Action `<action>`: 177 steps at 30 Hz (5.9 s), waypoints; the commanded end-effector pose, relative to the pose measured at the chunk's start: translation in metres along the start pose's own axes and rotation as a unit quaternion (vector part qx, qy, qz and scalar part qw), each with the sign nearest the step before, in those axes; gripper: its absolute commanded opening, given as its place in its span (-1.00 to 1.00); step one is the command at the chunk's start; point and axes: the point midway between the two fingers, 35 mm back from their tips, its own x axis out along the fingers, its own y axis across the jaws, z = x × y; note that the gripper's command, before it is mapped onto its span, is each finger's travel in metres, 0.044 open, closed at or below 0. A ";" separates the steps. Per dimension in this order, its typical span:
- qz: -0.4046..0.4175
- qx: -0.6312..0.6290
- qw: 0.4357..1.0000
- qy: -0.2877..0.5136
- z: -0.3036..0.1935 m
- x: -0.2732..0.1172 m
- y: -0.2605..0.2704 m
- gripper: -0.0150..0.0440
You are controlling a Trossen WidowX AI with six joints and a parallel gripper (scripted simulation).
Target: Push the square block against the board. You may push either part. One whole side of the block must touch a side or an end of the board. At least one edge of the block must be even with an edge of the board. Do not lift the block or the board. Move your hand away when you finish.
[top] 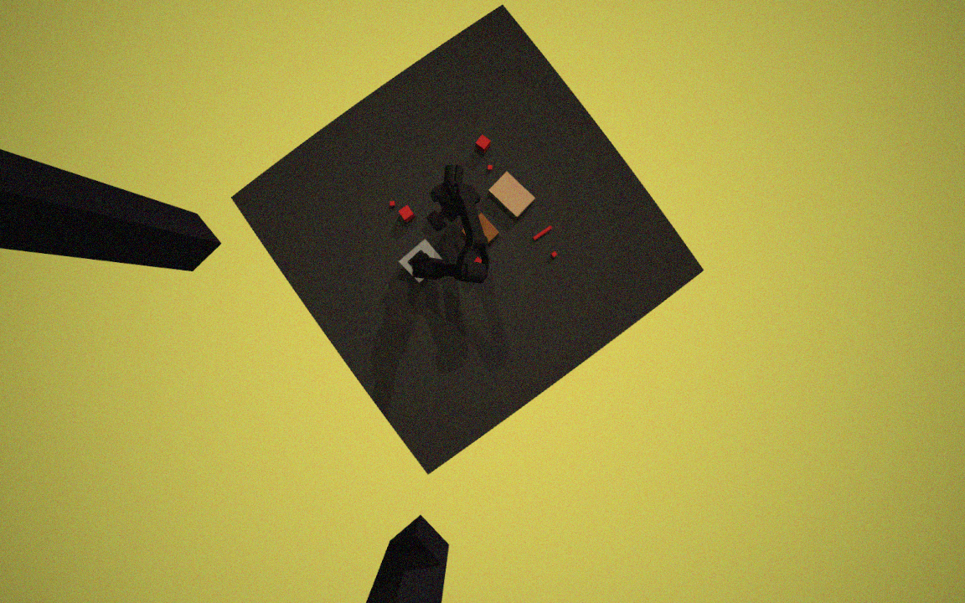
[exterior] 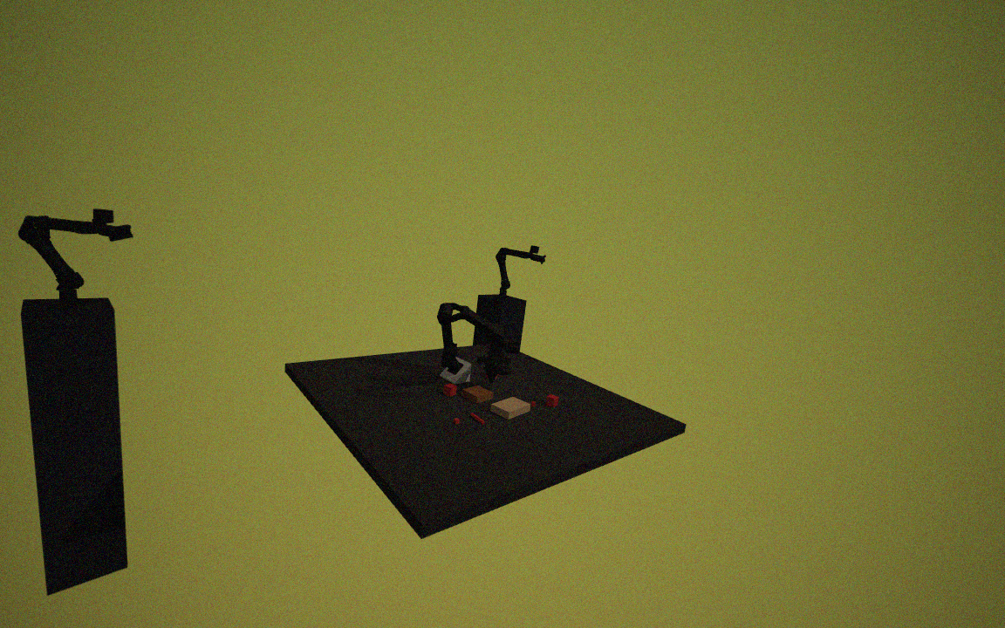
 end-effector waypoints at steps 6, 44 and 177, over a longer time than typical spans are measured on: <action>-0.005 0.018 1.000 -0.008 -0.003 -0.022 -0.002 -0.49; 0.000 0.614 0.789 -0.007 -0.133 -0.021 0.031 -0.49; 0.006 0.964 0.266 -0.009 -0.062 -0.026 -0.021 -0.49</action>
